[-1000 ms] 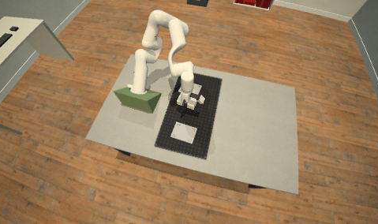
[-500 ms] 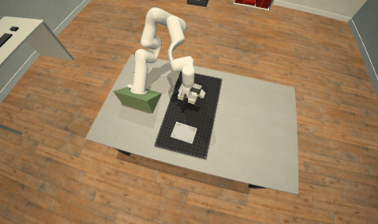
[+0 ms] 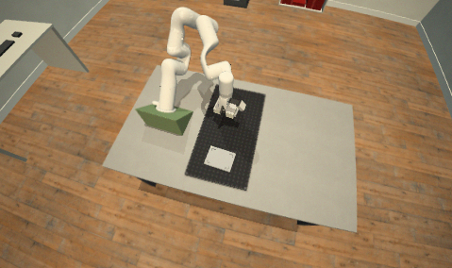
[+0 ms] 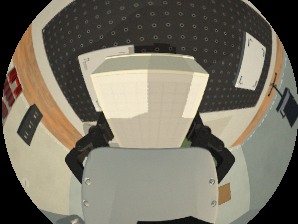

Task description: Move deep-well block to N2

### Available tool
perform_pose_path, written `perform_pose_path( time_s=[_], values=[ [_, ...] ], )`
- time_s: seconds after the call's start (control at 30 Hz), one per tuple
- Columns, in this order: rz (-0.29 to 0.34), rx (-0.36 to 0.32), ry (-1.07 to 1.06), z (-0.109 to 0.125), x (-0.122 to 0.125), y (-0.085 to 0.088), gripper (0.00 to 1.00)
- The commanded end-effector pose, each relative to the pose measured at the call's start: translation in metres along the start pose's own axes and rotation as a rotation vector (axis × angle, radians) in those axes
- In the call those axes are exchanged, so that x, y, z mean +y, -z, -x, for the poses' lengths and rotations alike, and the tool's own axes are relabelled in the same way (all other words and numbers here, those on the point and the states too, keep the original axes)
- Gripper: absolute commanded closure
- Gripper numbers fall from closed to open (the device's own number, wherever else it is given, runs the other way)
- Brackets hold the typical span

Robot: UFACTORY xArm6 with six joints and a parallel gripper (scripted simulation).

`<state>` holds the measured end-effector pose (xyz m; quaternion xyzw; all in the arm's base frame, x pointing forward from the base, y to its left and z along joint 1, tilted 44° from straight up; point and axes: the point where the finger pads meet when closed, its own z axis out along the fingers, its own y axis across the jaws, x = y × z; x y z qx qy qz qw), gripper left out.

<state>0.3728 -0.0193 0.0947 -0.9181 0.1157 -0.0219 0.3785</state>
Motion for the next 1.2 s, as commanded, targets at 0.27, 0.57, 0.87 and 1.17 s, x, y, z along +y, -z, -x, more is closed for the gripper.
perform_pose_path(
  time_s=[0.27, 0.57, 0.87, 1.17],
  values=[
    [0.002, 0.003, 0.001, 0.008, -0.034, 0.001, 1.00],
    [0.001, 0.003, 0.001, 0.015, -0.063, 0.001, 1.00],
    [0.001, 0.003, 0.001, 0.021, -0.086, 0.001, 1.00],
    [0.001, 0.003, 0.001, 0.023, -0.092, 0.001, 1.00]
  ],
)
